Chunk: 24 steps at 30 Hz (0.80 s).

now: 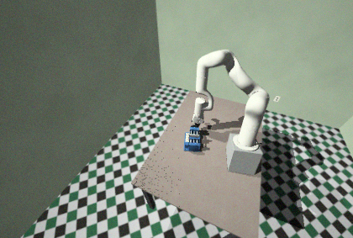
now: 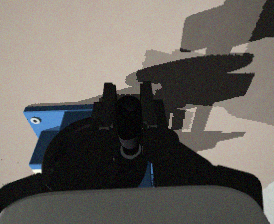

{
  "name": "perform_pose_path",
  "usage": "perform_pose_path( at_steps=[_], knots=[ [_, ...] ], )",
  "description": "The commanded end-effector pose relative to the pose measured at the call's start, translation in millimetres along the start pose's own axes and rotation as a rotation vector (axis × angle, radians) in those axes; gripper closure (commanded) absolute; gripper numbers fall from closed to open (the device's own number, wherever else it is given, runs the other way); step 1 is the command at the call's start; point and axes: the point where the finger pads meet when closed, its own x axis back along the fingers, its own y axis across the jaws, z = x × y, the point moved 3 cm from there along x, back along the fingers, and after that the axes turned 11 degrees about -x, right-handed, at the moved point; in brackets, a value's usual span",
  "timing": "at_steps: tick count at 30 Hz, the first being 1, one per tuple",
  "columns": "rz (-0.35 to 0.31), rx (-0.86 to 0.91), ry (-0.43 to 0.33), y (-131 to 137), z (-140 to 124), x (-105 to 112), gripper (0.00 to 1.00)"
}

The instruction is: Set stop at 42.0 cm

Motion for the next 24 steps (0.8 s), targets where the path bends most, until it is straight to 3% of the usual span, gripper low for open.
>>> perform_pose_path(
  at_steps=[1, 24],
  knots=[
    [0.0, 0.0, 0.0, 0, 0, 5, 0.94],
    [0.0, 0.0, 0.0, -4, 0, 16, 0.94]
  ],
)
